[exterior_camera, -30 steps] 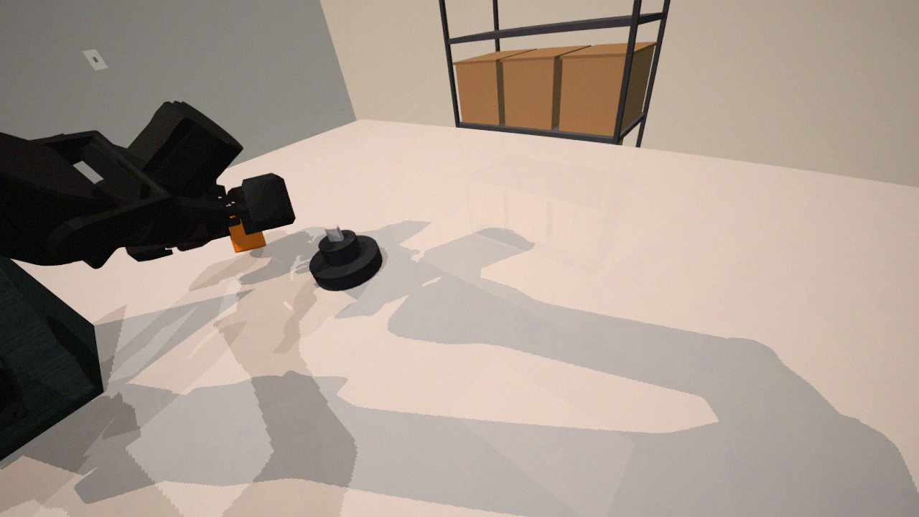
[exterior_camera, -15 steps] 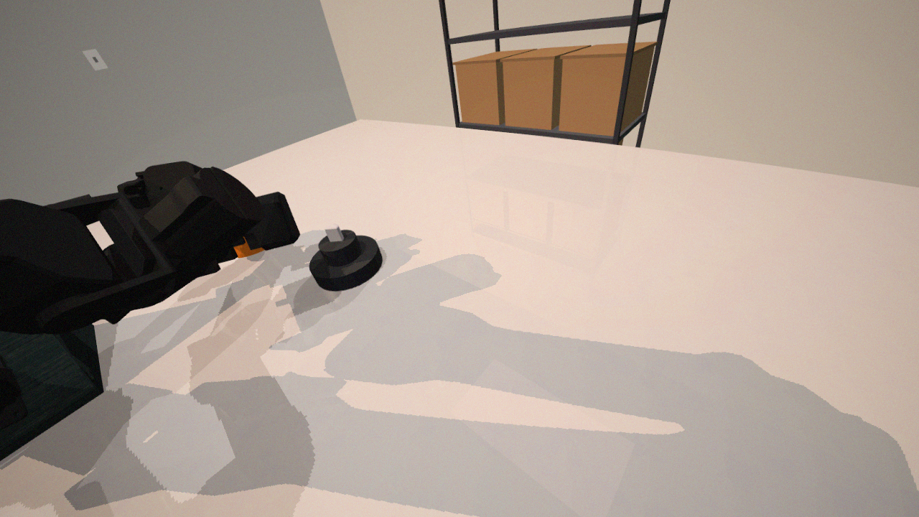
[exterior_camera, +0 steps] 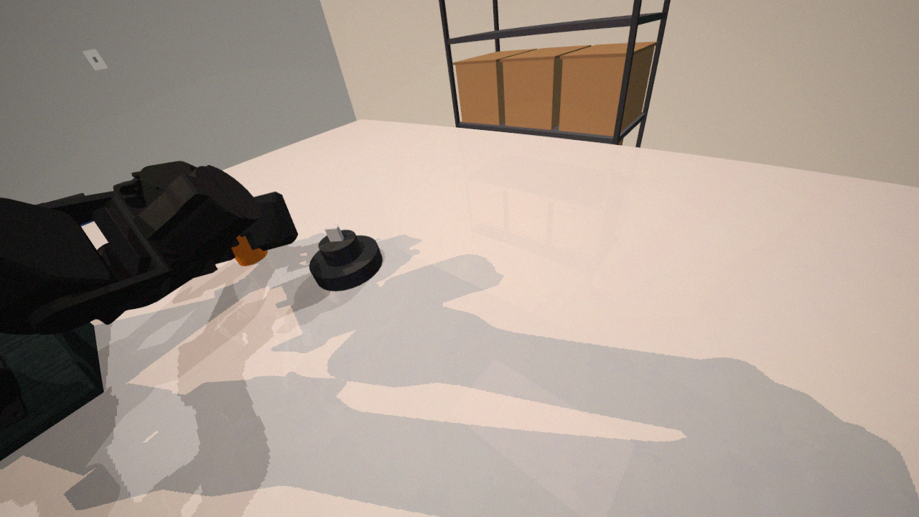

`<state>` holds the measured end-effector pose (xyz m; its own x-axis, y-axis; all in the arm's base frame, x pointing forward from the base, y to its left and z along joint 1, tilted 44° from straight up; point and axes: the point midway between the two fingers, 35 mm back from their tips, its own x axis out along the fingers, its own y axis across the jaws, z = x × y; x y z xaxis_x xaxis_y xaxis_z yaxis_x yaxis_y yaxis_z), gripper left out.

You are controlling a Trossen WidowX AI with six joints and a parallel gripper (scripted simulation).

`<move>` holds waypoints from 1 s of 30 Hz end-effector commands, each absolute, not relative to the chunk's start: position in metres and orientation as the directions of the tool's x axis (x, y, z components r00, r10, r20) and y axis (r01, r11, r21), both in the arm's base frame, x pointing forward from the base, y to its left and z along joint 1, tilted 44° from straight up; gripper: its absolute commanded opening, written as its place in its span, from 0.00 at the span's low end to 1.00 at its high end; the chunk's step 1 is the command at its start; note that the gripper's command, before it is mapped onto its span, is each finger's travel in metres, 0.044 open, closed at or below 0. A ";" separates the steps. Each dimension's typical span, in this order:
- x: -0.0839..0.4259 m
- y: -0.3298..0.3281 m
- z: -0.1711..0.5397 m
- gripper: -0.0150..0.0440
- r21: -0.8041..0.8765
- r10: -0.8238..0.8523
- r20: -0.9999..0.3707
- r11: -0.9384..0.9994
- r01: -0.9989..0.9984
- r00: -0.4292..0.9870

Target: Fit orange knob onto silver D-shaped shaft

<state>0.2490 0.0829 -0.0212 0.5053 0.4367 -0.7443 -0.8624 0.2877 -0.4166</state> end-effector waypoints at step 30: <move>0.249 0.083 -0.021 1.00 -0.417 0.439 -0.743 0.287 -0.862 0.506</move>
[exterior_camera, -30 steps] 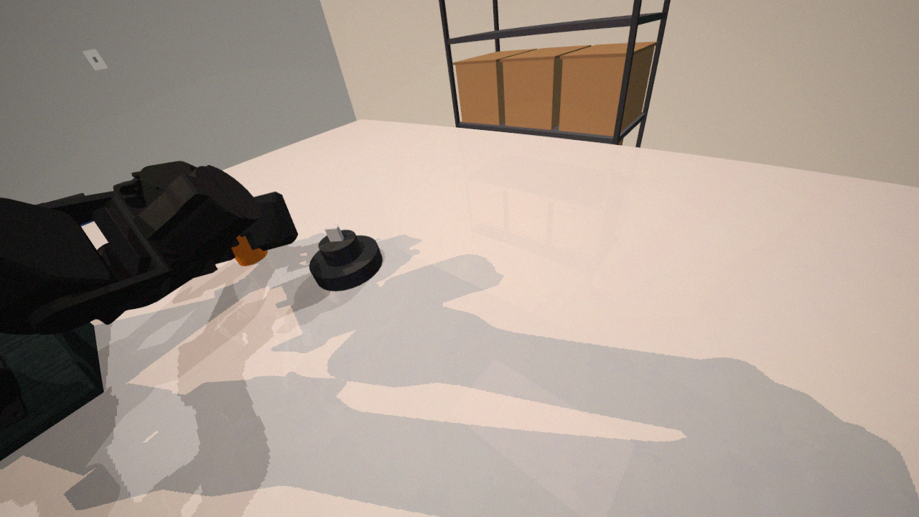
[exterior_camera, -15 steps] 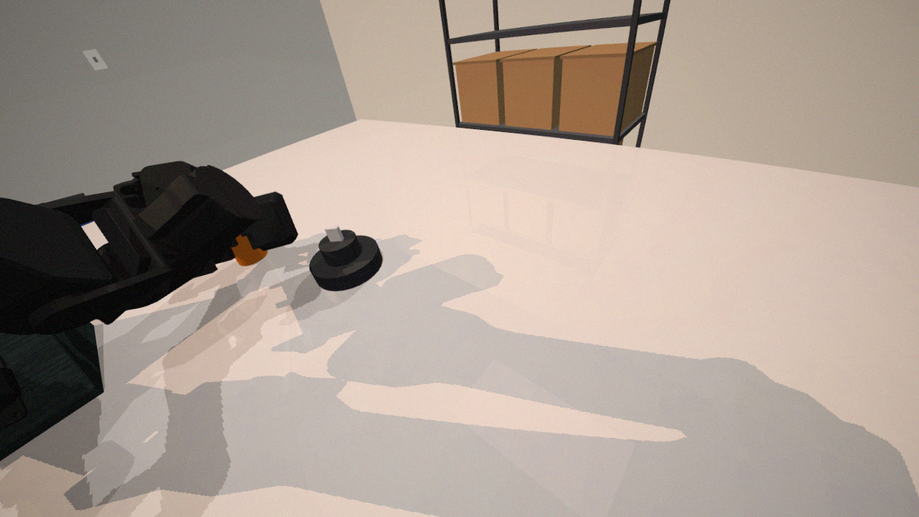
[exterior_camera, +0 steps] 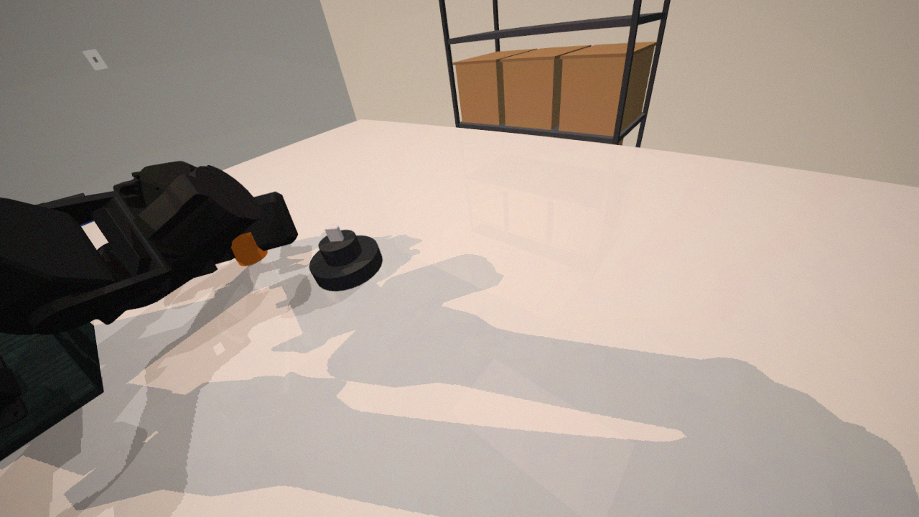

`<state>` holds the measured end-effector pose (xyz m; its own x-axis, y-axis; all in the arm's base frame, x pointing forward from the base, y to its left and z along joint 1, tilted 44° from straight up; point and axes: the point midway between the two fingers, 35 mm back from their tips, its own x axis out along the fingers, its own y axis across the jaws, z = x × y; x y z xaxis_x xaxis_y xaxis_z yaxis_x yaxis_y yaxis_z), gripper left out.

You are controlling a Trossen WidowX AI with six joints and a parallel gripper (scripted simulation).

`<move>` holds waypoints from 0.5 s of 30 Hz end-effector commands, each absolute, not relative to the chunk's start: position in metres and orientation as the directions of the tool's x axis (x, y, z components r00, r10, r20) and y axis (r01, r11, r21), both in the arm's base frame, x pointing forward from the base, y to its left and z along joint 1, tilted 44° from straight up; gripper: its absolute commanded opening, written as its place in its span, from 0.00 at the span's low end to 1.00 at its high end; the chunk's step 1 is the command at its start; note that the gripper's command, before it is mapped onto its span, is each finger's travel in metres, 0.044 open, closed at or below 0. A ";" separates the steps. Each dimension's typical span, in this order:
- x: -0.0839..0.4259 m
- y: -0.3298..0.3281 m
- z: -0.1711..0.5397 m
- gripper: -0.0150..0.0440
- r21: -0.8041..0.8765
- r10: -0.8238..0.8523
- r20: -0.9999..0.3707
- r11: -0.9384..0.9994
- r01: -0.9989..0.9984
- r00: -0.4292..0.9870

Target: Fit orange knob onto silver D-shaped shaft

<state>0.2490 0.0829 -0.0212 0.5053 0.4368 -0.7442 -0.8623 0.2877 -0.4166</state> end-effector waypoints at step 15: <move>0.240 0.139 0.037 1.00 -0.416 0.440 -0.742 0.289 -0.862 0.506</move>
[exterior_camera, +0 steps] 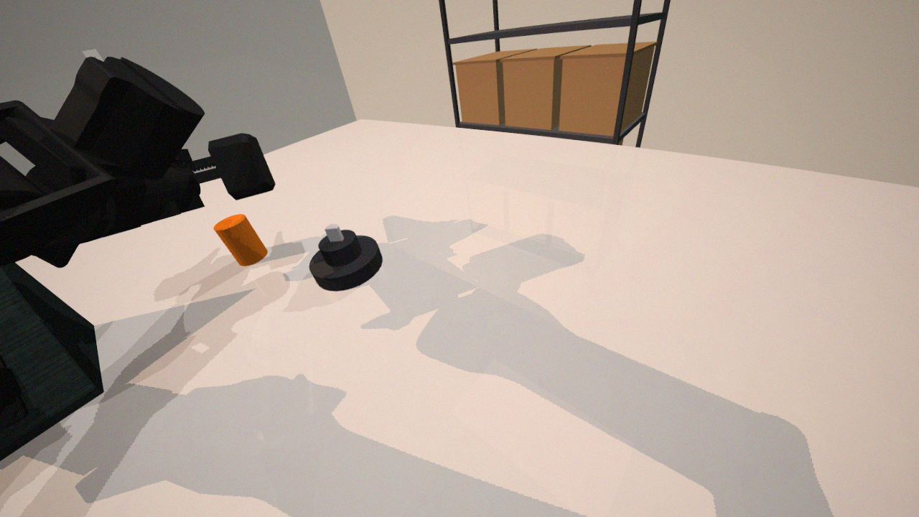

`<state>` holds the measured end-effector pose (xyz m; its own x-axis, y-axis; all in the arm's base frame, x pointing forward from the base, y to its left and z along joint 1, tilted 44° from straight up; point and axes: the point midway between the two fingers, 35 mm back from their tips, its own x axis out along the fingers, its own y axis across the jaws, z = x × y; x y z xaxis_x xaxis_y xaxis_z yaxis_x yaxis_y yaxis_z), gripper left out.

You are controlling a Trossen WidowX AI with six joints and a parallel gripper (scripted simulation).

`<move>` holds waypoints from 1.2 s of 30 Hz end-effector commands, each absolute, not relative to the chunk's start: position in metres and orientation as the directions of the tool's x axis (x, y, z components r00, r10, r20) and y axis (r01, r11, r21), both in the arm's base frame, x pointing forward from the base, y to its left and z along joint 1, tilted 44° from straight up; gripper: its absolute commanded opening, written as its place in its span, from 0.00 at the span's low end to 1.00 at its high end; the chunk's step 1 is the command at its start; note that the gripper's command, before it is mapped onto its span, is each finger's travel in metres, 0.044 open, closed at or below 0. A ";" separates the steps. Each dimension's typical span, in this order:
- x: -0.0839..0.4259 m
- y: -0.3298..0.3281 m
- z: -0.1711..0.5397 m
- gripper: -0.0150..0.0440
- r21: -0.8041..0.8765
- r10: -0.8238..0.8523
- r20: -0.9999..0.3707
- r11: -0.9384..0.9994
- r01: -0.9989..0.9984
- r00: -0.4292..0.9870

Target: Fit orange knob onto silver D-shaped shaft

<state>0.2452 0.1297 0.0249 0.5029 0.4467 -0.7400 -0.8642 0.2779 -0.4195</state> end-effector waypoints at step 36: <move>0.242 0.163 0.050 1.00 -0.416 -0.676 -0.727 0.296 -0.860 0.119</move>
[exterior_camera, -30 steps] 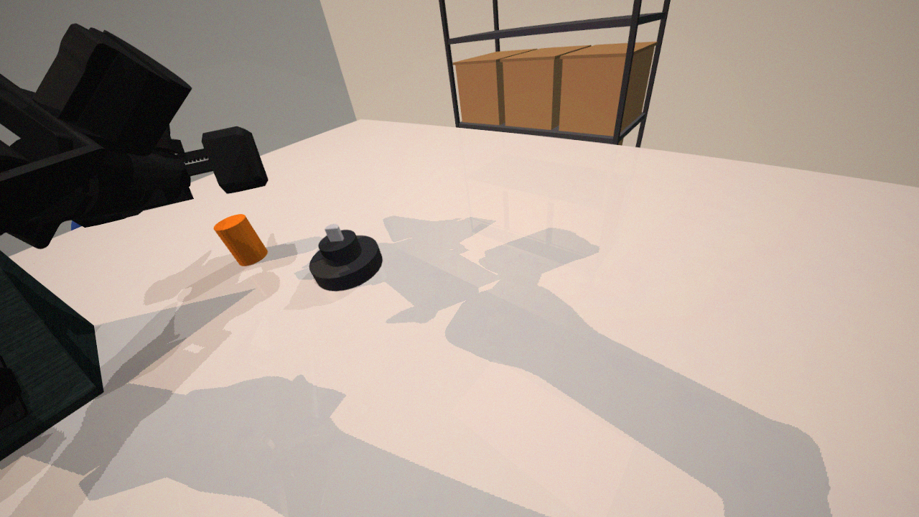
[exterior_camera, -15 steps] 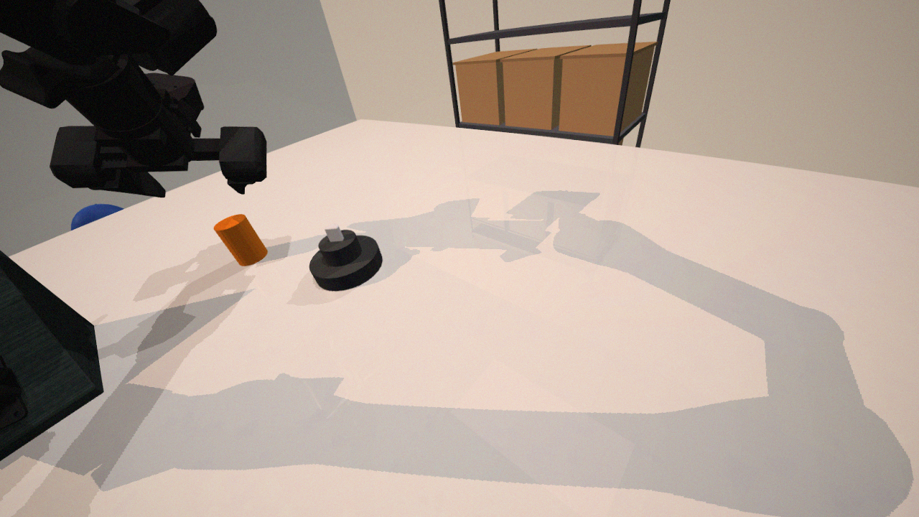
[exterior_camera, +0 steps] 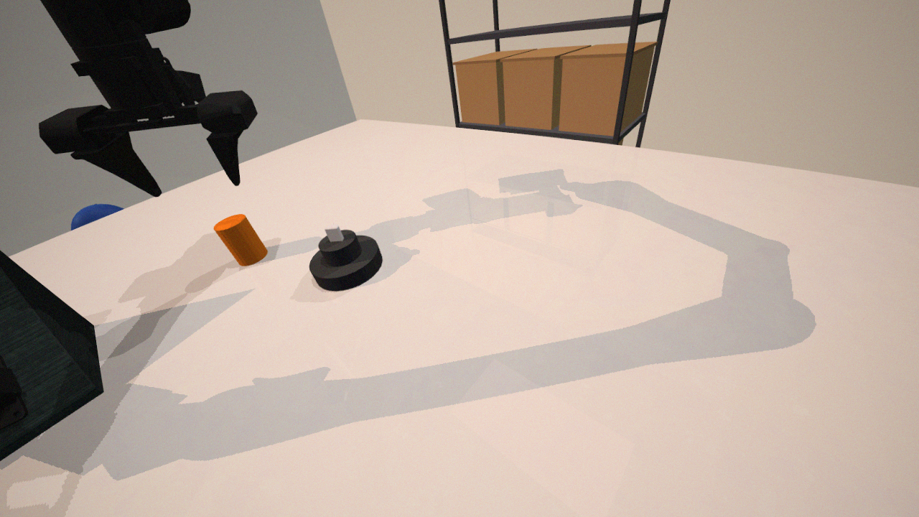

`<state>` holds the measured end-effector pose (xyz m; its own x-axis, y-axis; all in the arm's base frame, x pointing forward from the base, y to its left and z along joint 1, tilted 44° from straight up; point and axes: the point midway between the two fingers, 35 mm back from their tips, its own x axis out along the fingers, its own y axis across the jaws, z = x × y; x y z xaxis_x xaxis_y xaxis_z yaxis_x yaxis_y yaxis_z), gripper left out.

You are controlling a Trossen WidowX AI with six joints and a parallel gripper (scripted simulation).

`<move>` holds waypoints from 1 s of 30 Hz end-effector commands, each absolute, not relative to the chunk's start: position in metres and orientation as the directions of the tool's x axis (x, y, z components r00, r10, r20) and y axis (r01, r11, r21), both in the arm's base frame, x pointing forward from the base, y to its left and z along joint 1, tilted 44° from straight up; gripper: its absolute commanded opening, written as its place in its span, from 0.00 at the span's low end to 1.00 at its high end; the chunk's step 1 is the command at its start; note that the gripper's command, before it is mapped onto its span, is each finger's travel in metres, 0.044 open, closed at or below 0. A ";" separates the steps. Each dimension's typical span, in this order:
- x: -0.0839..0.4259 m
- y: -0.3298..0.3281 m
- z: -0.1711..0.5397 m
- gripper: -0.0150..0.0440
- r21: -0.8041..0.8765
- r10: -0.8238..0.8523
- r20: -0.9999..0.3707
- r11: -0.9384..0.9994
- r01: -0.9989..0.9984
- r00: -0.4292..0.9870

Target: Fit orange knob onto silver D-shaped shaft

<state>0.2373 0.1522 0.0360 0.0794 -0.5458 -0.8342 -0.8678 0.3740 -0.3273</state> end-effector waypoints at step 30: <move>0.242 0.159 0.049 1.00 -0.069 -0.676 -0.727 -0.100 -0.993 0.119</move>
